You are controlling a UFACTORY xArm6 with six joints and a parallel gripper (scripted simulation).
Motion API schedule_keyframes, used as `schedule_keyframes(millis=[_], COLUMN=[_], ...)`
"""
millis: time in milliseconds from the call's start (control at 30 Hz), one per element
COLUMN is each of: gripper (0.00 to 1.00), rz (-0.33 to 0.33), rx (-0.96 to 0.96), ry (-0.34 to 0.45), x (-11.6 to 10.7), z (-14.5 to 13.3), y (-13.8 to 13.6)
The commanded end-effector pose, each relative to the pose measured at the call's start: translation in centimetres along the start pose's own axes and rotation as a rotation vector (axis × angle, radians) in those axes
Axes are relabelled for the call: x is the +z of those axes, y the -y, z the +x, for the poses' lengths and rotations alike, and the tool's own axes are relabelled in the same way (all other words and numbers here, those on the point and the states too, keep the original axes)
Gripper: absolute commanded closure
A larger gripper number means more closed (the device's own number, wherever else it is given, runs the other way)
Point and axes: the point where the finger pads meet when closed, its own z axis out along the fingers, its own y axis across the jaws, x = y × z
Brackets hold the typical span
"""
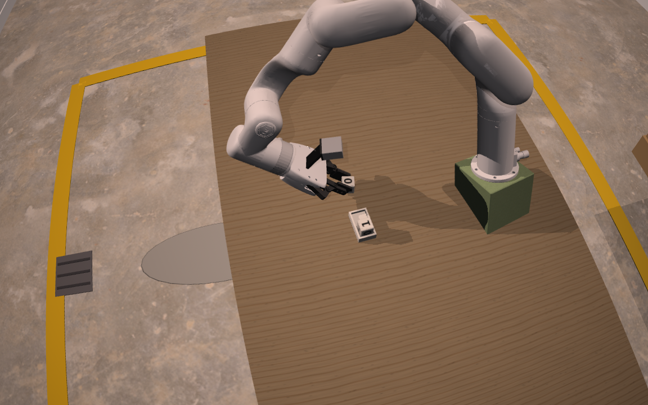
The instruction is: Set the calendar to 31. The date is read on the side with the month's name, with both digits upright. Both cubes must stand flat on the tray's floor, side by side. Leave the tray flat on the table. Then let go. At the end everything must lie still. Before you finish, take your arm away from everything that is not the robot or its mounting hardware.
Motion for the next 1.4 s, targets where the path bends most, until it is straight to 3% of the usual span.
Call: schedule_keyframes(millis=[0, 1367], gripper=[0.73, 0.73], rz=[-0.001, -0.001], rx=[0.000, 0.000], ry=[0.004, 0.004], x=[-0.17, 0.12], z=[0.00, -0.41], y=[-0.01, -0.01])
